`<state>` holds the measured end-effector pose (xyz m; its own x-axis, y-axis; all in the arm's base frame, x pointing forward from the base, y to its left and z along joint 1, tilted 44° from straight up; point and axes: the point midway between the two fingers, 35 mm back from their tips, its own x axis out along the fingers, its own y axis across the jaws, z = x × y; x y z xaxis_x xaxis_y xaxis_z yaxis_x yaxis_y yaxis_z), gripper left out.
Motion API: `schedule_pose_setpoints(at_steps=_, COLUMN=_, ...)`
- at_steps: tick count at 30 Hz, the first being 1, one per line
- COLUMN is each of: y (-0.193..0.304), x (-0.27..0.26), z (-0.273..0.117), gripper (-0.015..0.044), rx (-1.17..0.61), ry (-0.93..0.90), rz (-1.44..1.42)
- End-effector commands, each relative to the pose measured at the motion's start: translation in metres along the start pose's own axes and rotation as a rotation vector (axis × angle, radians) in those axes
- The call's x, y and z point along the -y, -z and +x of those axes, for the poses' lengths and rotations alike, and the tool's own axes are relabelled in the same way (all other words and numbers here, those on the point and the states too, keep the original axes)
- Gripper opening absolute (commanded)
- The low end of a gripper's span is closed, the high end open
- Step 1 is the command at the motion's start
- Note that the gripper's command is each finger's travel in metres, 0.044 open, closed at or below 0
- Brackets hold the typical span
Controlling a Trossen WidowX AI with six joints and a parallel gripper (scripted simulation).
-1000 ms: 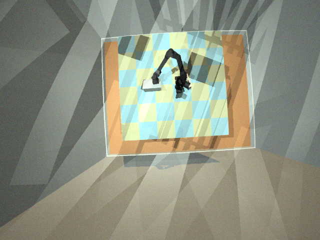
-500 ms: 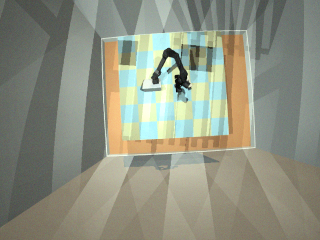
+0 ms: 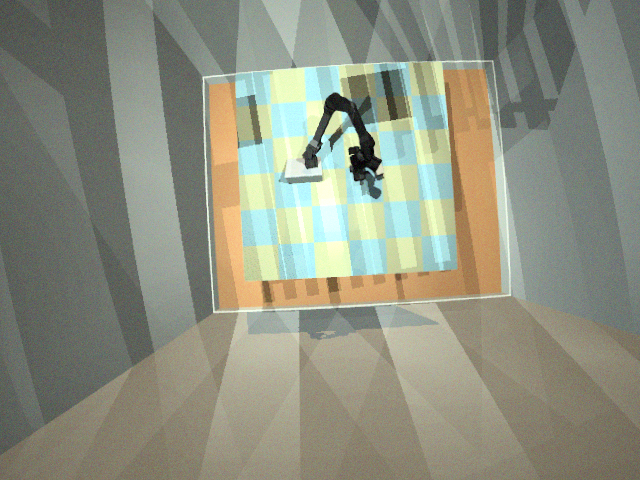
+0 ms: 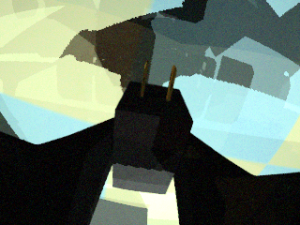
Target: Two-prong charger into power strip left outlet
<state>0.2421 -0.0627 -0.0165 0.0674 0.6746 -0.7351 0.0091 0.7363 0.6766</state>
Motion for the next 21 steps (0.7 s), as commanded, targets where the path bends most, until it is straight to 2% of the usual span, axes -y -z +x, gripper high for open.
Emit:
schedule_pose_setpoints(at_steps=1, y=-0.001, x=-0.008, z=0.003, gripper=0.0000, rx=0.005, ry=0.001, rz=-0.021)
schedule_pose_setpoints(at_steps=21, y=-0.007, x=-0.041, z=0.024, gripper=0.0000, rx=0.008, ry=0.003, rz=-0.142)
